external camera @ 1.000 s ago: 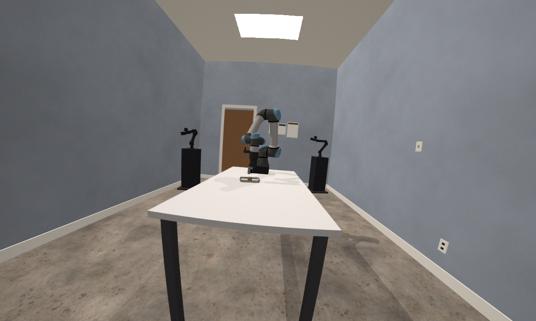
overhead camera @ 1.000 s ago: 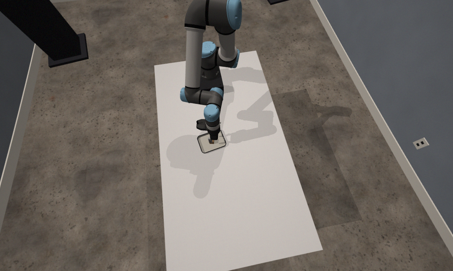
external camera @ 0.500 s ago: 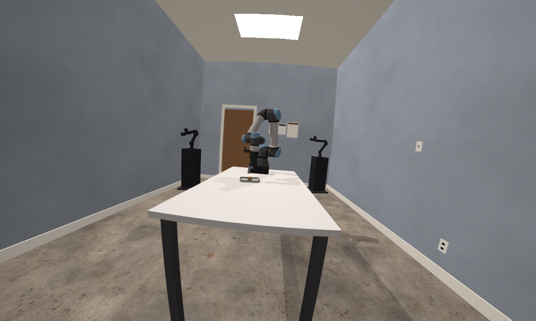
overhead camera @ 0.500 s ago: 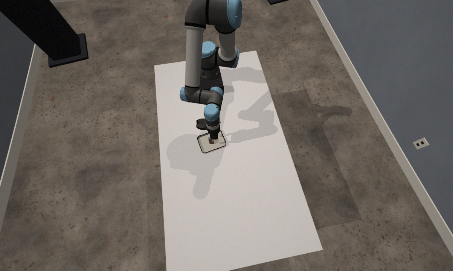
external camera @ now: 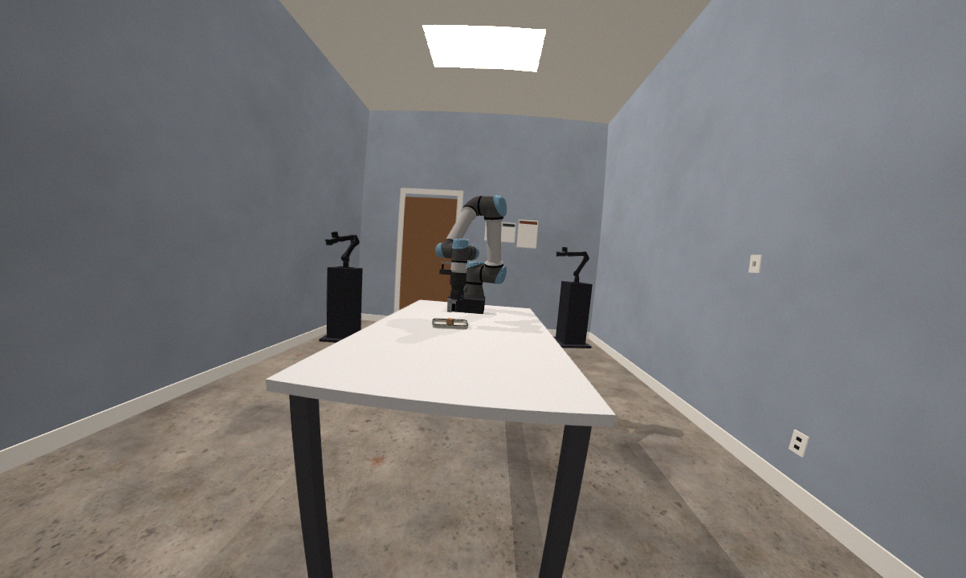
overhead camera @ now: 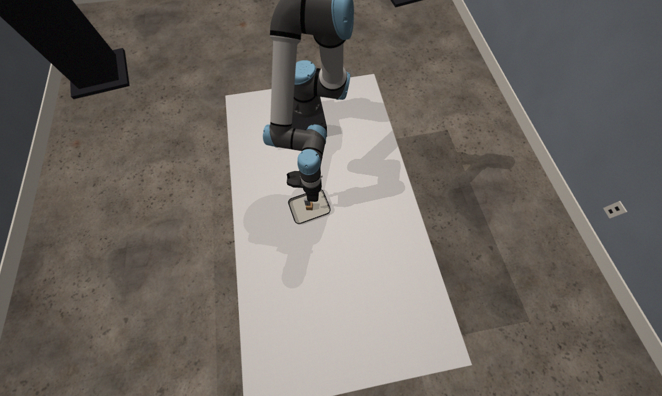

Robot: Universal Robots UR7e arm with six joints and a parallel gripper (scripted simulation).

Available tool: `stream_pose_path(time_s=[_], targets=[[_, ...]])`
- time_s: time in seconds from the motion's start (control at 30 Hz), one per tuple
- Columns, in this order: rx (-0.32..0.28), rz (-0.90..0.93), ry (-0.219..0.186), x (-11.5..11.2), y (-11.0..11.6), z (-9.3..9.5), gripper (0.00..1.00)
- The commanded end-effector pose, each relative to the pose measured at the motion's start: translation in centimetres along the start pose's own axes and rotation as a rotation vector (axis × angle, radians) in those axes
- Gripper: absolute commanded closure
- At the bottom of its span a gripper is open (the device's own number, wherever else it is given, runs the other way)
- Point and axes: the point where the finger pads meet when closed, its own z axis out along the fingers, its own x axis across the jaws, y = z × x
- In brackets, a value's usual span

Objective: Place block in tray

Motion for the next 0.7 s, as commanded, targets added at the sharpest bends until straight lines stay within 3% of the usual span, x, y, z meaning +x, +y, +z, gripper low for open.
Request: stream_pose_path(time_s=[0.0,0.2,0.27,0.5,0.67], targets=[[0.001,0.001,-0.001,4.0,-0.4,0.0,0.11],[0.001,0.001,-0.002,10.3,-1.2,0.0,0.11],[0.001,0.001,-0.002,10.3,-1.2,0.0,0.11],[0.0,0.001,0.0,16.3,-1.8,-0.1,0.11],[0.0,0.001,0.0,17.6,-1.9,0.0,0.11]])
